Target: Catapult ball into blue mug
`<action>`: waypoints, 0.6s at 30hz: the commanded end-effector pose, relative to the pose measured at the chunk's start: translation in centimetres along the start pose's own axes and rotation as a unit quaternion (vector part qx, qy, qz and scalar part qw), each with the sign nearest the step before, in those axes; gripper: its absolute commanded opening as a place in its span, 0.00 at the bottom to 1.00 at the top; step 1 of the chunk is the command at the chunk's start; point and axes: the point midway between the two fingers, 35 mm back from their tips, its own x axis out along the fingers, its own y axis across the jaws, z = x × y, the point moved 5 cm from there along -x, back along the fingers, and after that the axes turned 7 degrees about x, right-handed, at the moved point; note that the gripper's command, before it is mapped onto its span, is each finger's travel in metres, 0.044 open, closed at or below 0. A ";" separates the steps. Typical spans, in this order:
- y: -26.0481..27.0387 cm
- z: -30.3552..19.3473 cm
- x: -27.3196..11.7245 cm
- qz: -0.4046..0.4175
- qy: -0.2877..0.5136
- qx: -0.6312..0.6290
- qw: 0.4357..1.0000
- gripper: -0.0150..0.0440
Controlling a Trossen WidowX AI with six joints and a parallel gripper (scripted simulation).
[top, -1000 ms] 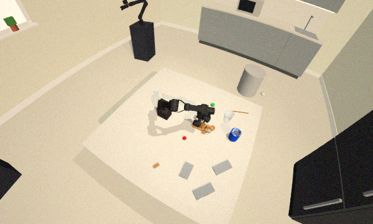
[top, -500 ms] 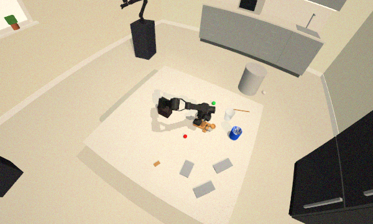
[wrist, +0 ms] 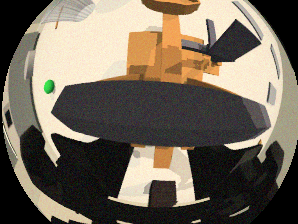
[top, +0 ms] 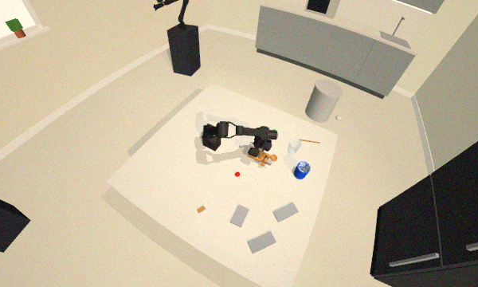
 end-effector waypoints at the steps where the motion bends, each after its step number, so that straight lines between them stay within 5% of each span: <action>1: -0.1 0.3 -1.1 0.004 -0.006 0.016 1.000 0.25; 18: 0.0 -0.4 -0.9 0.005 -0.005 0.296 0.955 0.25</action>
